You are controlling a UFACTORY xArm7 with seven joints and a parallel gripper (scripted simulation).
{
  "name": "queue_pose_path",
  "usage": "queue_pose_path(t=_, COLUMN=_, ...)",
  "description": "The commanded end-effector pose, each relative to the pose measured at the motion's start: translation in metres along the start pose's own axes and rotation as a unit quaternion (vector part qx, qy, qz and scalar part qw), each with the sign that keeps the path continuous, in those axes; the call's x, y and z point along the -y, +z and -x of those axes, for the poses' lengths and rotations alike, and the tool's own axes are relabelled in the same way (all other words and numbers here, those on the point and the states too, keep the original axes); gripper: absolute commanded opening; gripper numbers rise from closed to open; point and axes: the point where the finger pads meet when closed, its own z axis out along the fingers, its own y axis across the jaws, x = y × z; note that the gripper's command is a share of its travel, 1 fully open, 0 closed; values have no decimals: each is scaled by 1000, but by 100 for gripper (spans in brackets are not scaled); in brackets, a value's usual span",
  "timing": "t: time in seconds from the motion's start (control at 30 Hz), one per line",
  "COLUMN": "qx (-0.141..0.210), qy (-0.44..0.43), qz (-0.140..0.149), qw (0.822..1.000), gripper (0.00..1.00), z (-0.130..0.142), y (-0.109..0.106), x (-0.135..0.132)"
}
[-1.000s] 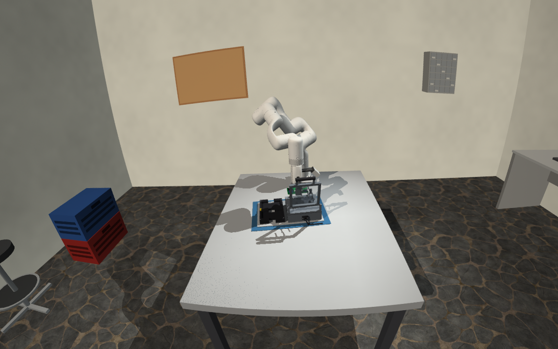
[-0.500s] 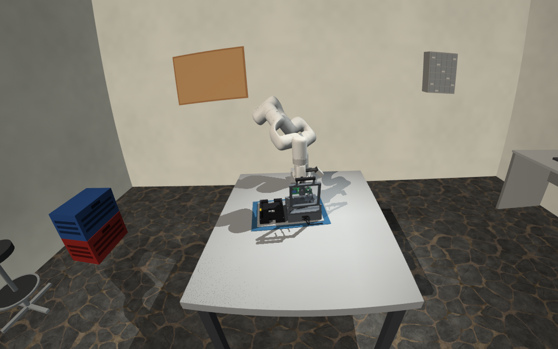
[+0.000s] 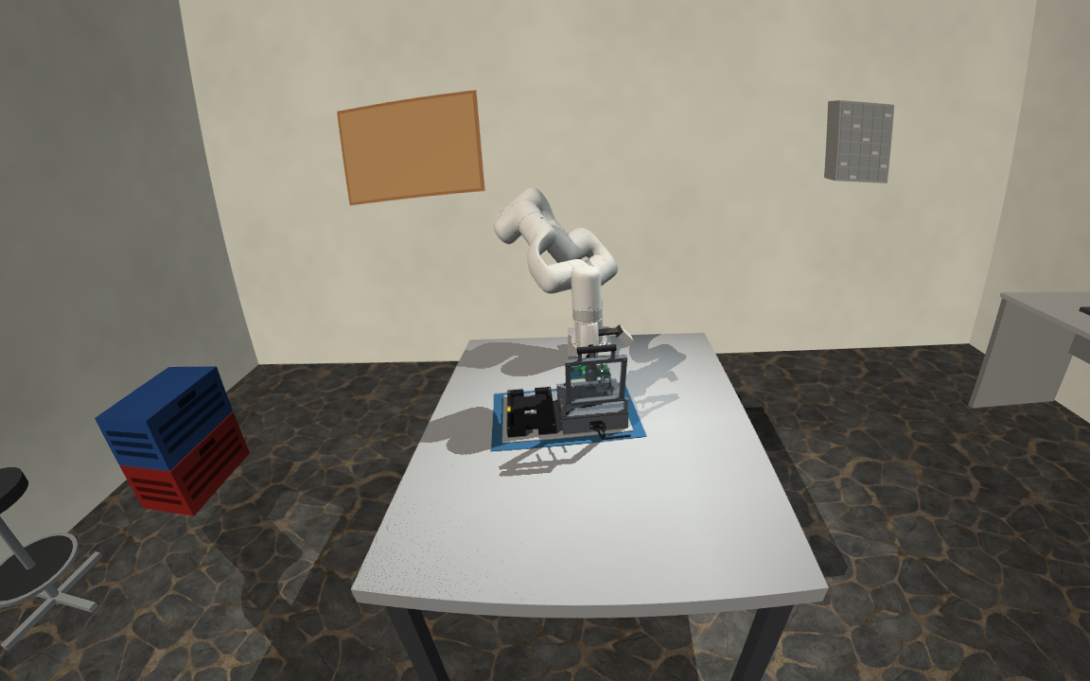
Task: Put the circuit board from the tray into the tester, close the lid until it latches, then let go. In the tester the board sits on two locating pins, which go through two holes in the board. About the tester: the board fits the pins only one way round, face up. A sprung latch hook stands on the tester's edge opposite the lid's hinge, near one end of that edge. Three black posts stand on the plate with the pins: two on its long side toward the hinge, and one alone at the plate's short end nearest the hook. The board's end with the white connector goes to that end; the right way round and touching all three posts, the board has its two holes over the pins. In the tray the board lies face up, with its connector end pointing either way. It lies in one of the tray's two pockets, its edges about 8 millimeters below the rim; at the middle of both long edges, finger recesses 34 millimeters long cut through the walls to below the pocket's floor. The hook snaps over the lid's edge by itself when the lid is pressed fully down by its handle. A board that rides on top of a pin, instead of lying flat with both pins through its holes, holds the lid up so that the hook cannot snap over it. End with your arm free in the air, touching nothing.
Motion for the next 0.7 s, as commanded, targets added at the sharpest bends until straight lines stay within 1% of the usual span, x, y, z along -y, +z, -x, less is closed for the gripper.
queue_pose_path(t=0.0, qx=0, qy=0, qz=1, qw=1000, gripper=79, z=0, y=-1, x=-1)
queue_pose_path(t=0.4, qx=0, qy=0, qz=1, qw=1000, gripper=79, z=0, y=0, x=-1)
queue_pose_path(t=0.67, qx=0, qy=0, qz=1, qw=1000, gripper=79, z=0, y=9, x=-1)
